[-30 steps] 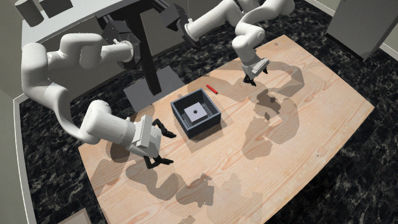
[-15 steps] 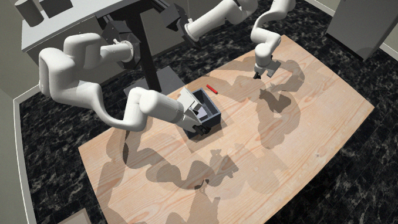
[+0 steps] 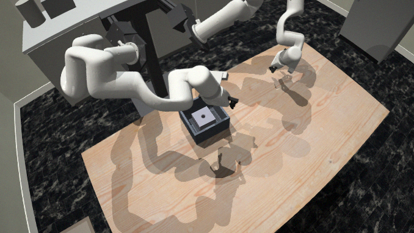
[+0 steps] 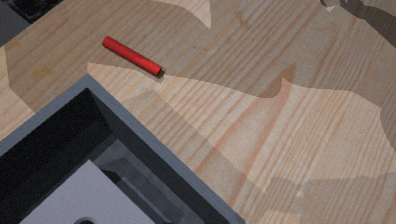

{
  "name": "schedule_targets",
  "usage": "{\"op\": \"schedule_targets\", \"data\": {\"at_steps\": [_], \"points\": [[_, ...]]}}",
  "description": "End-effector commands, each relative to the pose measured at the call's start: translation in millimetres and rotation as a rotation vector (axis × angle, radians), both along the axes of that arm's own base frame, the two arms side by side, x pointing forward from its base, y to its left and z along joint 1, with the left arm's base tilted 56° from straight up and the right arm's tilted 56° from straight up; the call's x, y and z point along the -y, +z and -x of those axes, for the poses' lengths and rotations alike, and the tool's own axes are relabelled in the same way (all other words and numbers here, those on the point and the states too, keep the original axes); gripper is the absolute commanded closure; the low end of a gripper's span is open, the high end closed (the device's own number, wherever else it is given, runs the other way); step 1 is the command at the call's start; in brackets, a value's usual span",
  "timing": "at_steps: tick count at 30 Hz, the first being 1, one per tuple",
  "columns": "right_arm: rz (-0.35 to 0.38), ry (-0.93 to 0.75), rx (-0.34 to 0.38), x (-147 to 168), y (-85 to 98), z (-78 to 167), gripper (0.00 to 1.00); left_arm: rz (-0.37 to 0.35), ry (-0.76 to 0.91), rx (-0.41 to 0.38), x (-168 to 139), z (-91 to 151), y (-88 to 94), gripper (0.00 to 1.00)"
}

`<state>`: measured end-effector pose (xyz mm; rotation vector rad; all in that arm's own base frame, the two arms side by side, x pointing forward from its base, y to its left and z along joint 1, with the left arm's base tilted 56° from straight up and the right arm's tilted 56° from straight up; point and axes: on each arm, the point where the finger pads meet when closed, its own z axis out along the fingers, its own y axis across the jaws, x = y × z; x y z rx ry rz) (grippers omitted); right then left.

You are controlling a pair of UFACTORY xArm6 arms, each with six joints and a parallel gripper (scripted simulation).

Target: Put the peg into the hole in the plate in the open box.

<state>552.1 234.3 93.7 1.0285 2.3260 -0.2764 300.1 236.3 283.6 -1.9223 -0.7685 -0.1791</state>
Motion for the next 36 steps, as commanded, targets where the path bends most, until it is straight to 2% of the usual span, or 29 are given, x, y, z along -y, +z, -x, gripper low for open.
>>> {"op": "schedule_targets", "data": {"at_steps": [1,2,3,6,17,19,21,23,34,36], "points": [[0.145,0.107,-0.098,-10,-41.9,9,0.0,0.079,0.096,0.016,-26,25,8.6,0.0],[0.145,0.107,-0.098,-10,-41.9,9,0.0,0.079,0.096,0.016,-26,25,8.6,0.0],[0.24,0.187,-0.16,-12,-69.7,20,0.0,0.108,0.135,0.029,-34,36,12.2,0.0],[0.32,0.255,-0.213,-13,-92.4,30,0.0,0.161,0.205,0.059,-48,58,19.3,0.0],[0.687,0.553,-0.452,-8,-186.4,76,0.0,0.3,0.391,0.196,-81,127,46.7,0.0],[0.687,0.553,-0.452,-8,-186.4,76,0.0,0.3,0.391,0.196,-81,127,46.7,0.0],[0.751,0.603,-0.493,-5,-201.2,85,0.0,0.333,0.441,0.253,-89,149,57.6,0.0],[0.78,0.625,-0.512,-4,-207.6,89,0.0,0.345,0.46,0.279,-91,159,62.6,0.0],[0.785,0.629,-0.515,-4,-208.8,89,0.0,0.381,0.565,0.47,-101,224,102.4,0.0],[0.785,0.629,-0.515,-4,-208.8,89,0.0,0.381,0.565,0.47,-101,224,102.4,0.0]]}}
